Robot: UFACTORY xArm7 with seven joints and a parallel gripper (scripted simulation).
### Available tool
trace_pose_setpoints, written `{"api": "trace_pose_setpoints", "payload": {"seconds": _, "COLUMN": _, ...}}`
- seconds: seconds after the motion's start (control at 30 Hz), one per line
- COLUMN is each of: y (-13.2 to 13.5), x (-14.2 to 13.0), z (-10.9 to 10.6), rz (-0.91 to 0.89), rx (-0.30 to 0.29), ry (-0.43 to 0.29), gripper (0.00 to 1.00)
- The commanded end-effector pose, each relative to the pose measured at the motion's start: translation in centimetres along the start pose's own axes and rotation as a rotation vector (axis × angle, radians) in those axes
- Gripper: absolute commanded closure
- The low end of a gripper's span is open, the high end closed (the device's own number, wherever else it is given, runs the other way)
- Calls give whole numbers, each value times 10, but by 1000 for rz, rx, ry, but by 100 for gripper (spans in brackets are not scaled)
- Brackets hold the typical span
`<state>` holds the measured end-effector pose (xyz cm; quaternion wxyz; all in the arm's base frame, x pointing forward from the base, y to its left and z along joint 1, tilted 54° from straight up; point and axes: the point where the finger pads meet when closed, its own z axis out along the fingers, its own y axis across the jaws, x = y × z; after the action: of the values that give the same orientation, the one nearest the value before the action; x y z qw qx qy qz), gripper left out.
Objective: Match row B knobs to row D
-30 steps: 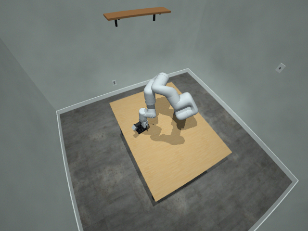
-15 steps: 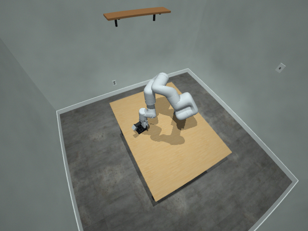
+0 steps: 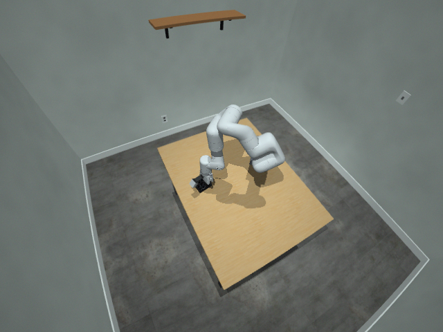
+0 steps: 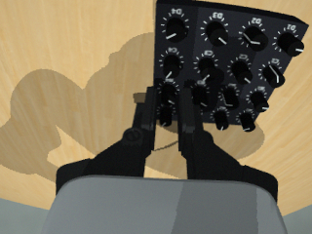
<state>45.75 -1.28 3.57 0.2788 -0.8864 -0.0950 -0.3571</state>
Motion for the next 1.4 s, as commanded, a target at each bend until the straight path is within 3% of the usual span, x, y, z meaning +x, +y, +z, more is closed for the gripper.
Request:
{"api": "trace_pose_setpoints", "payload": {"seconds": 0.0, "y": 1, "x": 0, "z": 3, "rz": 0, "rx": -2, "ry": 1, "gripper": 81}}
{"api": "trace_pose_setpoints", "payload": {"seconds": 1.37, "y": 1, "x": 0, "z": 9, "rz": 0, "rx": -2, "ry": 1, "gripper": 81}}
